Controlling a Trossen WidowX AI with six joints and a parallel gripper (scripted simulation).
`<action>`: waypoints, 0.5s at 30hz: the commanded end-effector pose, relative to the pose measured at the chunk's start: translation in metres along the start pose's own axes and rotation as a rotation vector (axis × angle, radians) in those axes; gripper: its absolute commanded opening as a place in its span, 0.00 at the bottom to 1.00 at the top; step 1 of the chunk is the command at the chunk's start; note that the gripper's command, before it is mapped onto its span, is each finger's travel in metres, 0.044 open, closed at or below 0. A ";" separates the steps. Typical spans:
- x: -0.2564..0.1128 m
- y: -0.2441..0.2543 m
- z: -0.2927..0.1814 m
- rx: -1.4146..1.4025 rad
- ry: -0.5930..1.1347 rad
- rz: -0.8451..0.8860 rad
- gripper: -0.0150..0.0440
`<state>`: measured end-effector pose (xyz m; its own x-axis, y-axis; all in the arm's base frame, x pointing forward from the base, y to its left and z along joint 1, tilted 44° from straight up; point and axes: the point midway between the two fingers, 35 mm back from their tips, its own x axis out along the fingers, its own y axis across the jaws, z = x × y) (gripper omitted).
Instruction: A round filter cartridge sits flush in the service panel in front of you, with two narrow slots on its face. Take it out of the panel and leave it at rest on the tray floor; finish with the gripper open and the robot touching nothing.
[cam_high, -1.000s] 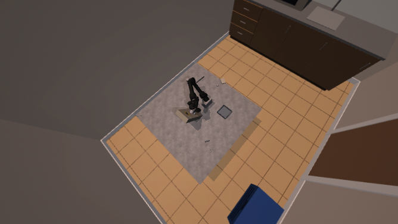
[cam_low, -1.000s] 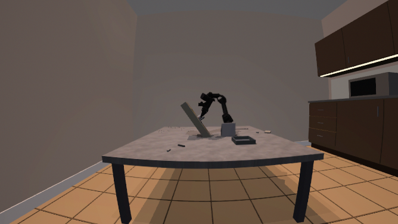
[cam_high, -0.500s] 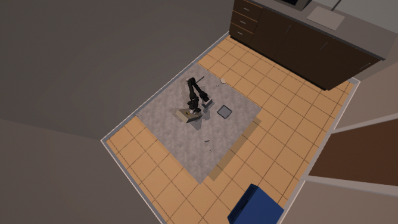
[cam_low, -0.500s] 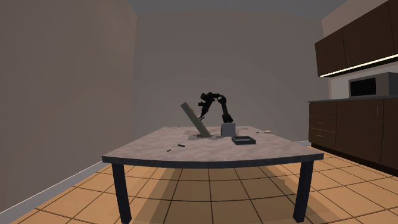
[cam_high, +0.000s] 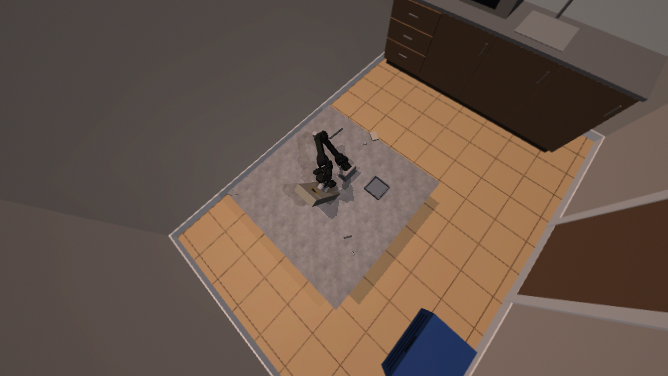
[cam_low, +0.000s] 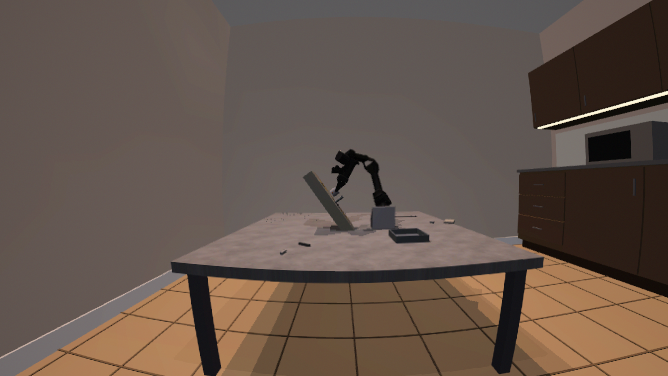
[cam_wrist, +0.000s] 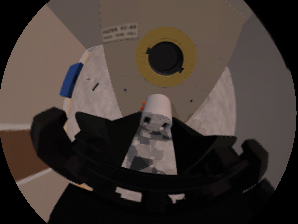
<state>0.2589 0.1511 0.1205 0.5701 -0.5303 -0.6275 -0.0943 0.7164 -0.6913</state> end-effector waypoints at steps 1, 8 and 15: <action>-0.018 0.004 0.004 -0.001 -0.005 0.010 0.25; -0.052 0.004 0.005 -0.003 -0.004 0.009 0.25; -0.075 0.005 0.005 -0.002 -0.005 0.004 0.25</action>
<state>0.2227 0.1911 0.1652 0.5754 -0.5224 -0.6293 -0.0988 0.7194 -0.6875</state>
